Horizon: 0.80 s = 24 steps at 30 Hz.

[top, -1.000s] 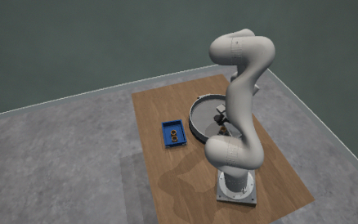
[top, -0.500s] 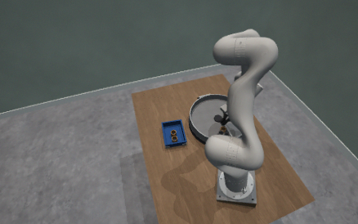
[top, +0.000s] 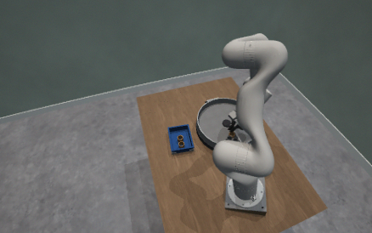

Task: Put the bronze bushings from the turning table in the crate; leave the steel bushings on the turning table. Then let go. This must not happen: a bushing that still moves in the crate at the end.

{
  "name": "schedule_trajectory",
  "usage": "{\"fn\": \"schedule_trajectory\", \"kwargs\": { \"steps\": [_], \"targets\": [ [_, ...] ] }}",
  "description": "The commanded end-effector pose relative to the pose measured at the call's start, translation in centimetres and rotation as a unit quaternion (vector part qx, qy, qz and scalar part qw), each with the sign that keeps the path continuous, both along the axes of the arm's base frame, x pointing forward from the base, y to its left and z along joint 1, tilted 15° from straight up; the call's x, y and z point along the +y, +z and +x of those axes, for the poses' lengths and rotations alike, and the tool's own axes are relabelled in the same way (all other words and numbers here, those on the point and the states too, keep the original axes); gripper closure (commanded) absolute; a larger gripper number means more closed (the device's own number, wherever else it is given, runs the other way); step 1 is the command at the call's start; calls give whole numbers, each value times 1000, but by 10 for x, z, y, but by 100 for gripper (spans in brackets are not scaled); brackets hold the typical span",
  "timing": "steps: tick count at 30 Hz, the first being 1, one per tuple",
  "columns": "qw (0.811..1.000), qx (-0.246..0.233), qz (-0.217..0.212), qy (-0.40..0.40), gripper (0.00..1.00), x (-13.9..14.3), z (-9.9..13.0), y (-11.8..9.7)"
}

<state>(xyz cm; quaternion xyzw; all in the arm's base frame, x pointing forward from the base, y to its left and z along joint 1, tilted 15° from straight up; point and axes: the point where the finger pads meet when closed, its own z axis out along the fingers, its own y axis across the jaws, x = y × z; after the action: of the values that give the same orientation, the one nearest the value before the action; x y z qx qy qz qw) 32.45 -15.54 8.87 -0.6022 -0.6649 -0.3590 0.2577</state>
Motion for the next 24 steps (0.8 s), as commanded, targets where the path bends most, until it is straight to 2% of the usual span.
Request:
{"fn": "schedule_trajectory", "kwargs": {
  "steps": [1, 24],
  "targets": [
    [1000, 0, 0, 0, 90, 0, 0, 0],
    [1000, 0, 0, 0, 90, 2, 2, -8]
  ]
}}
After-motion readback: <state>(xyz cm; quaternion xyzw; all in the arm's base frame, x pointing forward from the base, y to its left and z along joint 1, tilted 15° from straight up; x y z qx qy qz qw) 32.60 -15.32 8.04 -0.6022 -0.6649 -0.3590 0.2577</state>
